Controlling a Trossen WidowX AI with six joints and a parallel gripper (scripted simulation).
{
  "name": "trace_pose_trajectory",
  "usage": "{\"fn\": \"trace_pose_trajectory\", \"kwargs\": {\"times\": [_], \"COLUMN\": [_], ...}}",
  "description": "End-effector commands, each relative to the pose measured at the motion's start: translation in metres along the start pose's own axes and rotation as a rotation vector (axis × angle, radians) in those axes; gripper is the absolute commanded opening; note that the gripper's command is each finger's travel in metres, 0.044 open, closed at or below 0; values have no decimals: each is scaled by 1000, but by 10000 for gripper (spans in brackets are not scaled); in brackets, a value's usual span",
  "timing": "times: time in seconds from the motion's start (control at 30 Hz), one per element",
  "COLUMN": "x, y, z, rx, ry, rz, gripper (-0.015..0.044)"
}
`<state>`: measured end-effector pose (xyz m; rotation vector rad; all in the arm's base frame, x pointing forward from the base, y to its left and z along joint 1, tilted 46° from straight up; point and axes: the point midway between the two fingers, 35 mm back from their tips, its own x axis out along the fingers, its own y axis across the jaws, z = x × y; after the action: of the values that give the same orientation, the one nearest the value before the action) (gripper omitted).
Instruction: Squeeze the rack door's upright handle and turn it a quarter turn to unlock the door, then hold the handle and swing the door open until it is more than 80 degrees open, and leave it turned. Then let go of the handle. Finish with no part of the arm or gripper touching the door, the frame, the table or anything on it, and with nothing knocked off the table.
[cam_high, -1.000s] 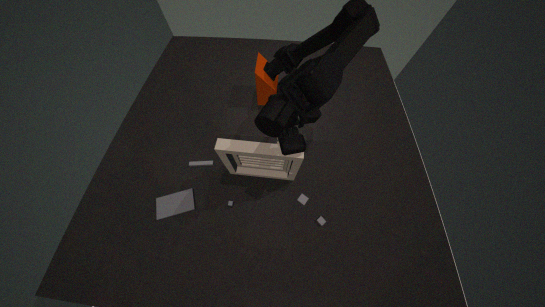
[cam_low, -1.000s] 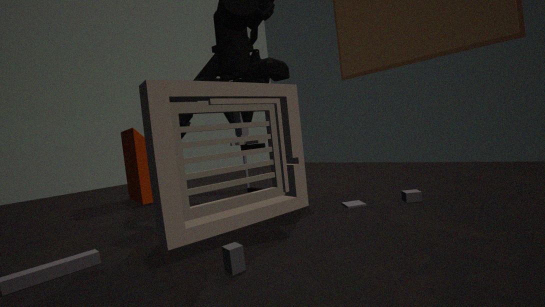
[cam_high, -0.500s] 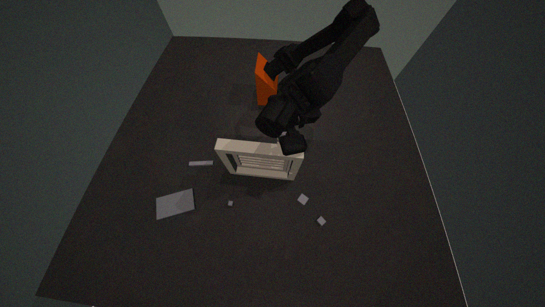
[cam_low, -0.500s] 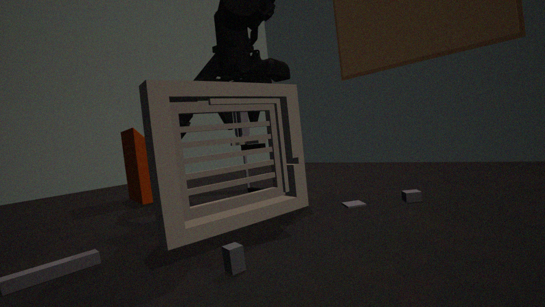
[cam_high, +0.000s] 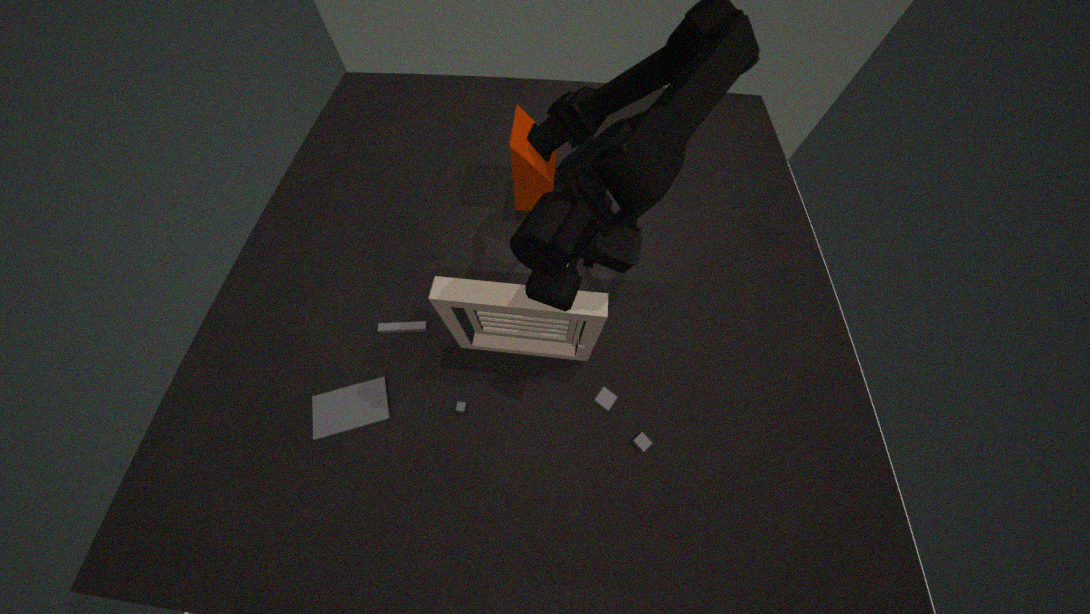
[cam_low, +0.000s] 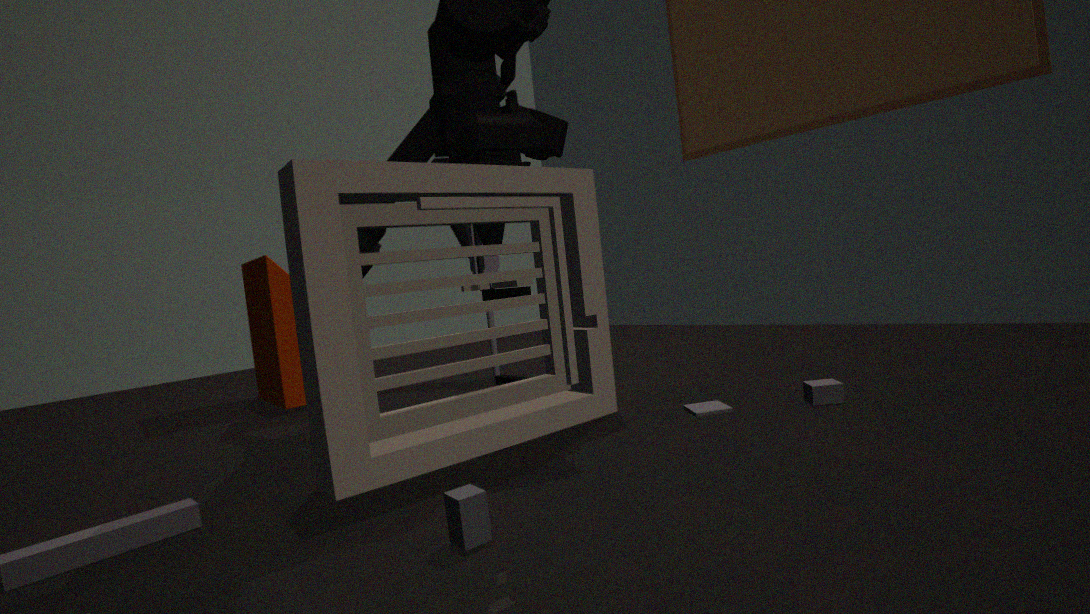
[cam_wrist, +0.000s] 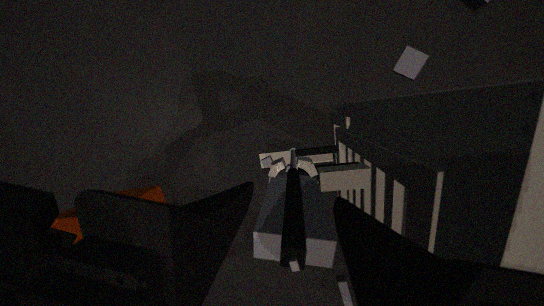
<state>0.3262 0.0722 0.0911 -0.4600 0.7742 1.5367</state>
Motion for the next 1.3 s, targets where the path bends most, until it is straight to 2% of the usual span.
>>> {"fn": "trace_pose_trajectory", "kwargs": {"times": [0.0,1.27], "x": [0,0], "y": [0,0], "z": [-1,0], "rx": [200,2082], "ry": [0,1], "rz": [0,-2], "gripper": [280,280]}}
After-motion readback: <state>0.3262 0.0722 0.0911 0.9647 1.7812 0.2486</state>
